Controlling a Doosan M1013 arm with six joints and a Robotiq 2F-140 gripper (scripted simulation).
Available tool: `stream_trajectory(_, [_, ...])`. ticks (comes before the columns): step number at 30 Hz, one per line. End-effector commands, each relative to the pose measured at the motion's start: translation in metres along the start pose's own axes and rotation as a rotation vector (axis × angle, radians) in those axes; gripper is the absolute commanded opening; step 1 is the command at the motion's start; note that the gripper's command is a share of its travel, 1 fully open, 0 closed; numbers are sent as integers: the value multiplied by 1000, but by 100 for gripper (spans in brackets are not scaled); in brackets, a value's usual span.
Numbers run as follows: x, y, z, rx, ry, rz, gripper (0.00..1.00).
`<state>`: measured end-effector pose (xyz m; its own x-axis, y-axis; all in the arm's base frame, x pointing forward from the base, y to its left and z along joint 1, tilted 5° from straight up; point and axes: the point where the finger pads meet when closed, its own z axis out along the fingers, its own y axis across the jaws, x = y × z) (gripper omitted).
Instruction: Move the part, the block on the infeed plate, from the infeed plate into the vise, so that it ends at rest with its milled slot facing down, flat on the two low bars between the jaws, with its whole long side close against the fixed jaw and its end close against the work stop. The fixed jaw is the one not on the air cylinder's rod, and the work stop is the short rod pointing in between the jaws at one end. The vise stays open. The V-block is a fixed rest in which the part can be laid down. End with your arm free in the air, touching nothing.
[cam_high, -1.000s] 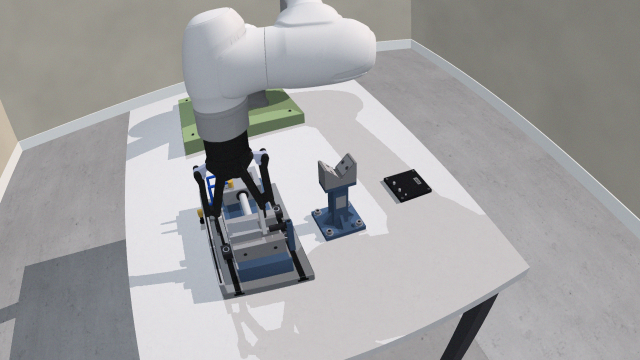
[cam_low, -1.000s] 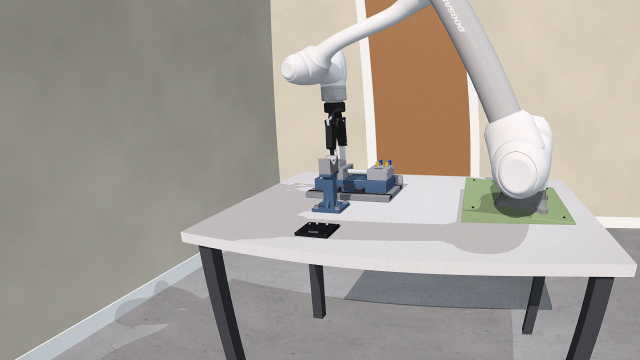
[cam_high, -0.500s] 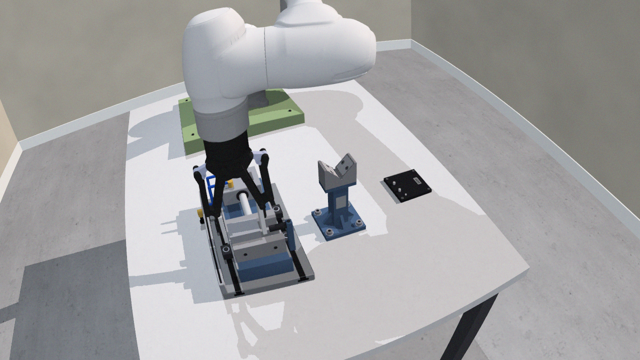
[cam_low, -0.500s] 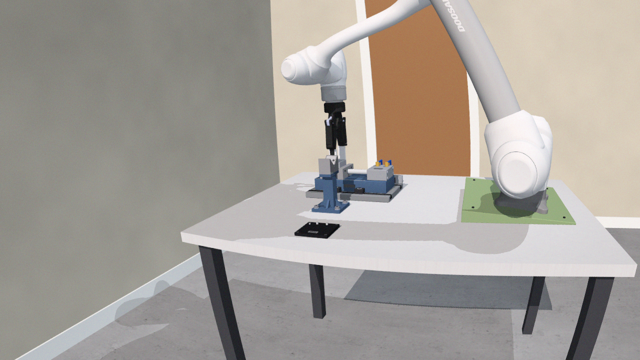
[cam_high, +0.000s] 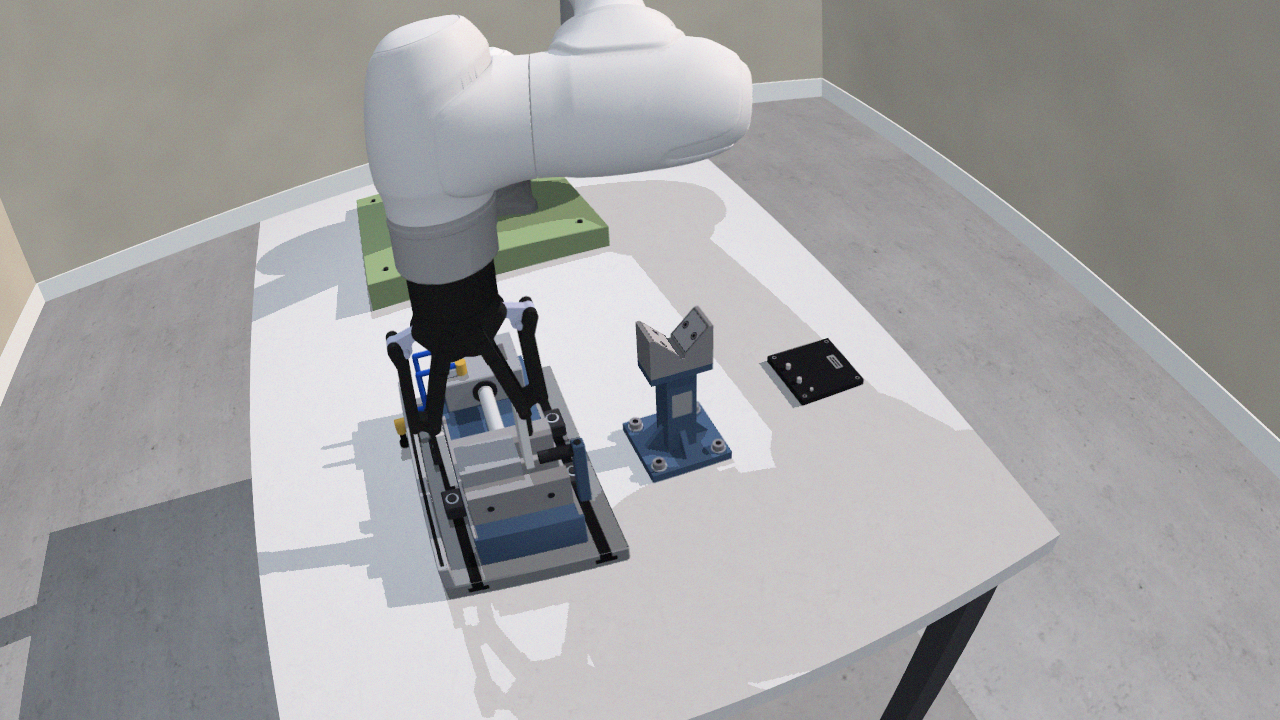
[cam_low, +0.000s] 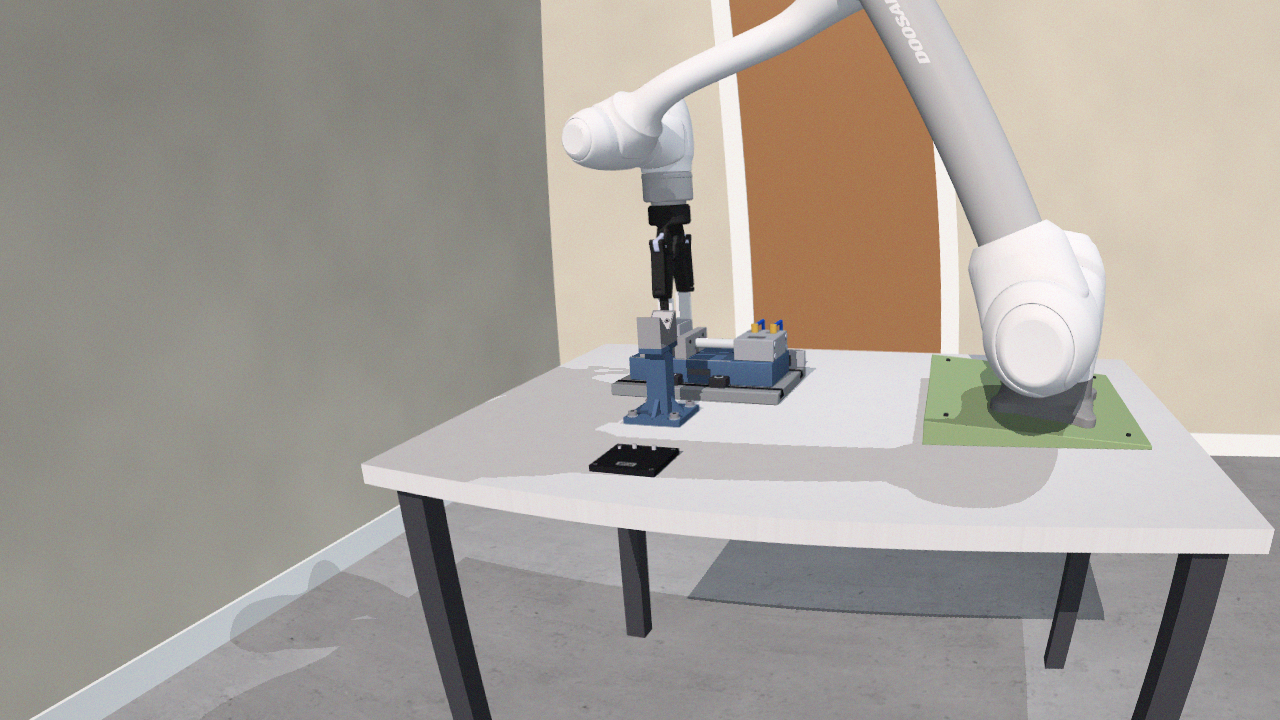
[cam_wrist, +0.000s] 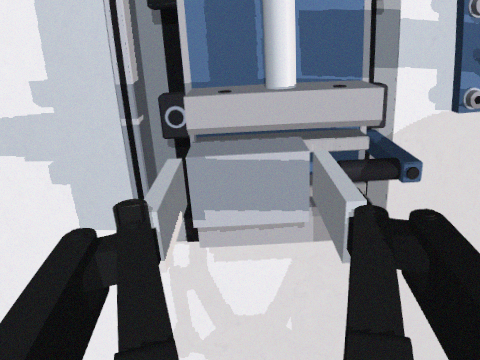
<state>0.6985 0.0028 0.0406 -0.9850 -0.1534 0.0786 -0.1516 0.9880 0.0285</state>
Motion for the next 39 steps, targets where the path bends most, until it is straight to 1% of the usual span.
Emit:
stream_trajectory(1, [0,0,0,0,0,0,47])
stream_trajectory(7, [0,0,-2,0,0,0,47])
stream_trajectory(13, [0,0,-12,0,0,0,47])
stream_trajectory(15, [0,0,-12,0,0,0,47])
stream_trajectory(30, [0,0,-56,0,0,0,47])
stream_trajectory(32, [0,0,-56,0,0,0,47])
stream_trajectory(39, [0,0,-72,0,0,0,47])
